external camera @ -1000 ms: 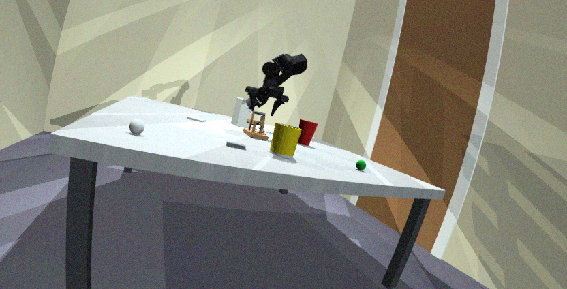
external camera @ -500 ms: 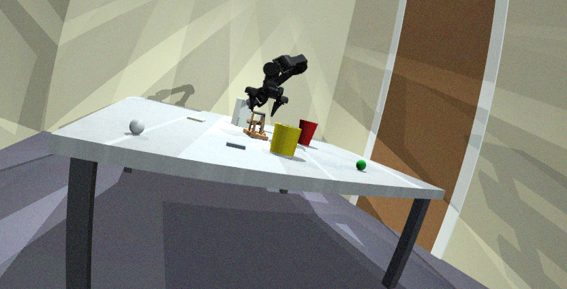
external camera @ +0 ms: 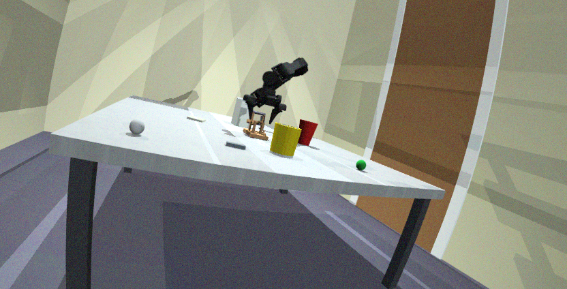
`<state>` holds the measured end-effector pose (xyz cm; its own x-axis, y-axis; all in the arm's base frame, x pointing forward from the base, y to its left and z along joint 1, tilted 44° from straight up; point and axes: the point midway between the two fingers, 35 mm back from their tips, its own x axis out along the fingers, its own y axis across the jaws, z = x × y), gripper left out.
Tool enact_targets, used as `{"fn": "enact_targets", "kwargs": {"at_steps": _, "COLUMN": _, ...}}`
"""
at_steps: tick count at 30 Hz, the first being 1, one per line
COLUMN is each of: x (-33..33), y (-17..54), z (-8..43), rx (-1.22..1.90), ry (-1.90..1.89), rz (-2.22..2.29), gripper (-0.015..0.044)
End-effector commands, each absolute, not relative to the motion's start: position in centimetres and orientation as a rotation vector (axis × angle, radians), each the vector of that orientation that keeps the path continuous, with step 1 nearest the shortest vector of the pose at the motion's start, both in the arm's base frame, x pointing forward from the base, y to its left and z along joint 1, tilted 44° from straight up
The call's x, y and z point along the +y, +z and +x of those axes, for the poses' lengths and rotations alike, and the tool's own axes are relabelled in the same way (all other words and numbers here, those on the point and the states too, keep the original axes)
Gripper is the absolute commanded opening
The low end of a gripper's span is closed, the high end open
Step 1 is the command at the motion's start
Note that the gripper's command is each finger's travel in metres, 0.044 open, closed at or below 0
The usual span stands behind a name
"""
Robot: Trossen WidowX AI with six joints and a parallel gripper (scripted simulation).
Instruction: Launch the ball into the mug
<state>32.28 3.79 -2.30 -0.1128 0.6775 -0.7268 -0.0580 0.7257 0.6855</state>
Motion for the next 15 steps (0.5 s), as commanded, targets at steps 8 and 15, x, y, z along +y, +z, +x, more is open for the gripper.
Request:
{"fn": "enact_targets", "kwargs": {"at_steps": 8, "x": 5.0, "y": -3.6, "z": 32.0, "rx": 1.575, "ry": 0.674, "rz": 0.528, "gripper": 0.0440}}
{"fn": "enact_targets", "kwargs": {"at_steps": 15, "x": 5.8, "y": -4.4, "z": 31.8, "rx": 1.575, "ry": 0.675, "rz": 0.528, "gripper": 0.0440}}
